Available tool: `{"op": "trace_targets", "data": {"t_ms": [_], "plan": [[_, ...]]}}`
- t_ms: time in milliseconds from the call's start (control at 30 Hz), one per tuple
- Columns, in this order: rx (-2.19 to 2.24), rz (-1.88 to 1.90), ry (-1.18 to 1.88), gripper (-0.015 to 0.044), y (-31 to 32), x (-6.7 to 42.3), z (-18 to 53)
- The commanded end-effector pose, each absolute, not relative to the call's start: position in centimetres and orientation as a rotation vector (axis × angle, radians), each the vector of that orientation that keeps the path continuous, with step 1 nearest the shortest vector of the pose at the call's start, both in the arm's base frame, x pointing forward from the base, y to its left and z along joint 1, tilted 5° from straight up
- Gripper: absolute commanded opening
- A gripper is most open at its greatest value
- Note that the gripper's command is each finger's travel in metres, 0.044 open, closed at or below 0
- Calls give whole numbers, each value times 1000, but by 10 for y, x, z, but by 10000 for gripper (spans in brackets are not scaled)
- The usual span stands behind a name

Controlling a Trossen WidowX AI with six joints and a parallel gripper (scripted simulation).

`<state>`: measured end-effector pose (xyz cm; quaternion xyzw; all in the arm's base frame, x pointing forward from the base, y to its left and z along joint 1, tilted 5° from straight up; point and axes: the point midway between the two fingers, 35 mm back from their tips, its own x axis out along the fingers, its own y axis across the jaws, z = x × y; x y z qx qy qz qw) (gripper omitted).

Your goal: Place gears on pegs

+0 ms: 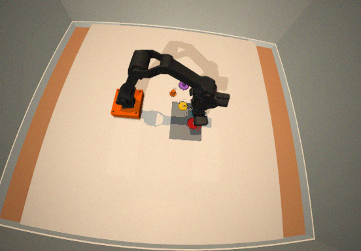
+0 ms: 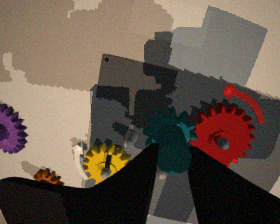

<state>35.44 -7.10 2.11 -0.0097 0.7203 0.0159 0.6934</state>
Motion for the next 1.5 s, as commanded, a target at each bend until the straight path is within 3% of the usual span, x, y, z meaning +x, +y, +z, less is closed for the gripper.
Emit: {"op": "trace_targets", "data": {"t_ms": [0,433,1133,1400,1467], "plan": [[33,-23,1613,0,-71,354,15],[263,-263,1598,0,-71,353,8],[-108,124,1610,0,-71,352,3],[-78,92,1611,0,-71,353,1],[-69,83,1611,53,-71,353,1]]}}
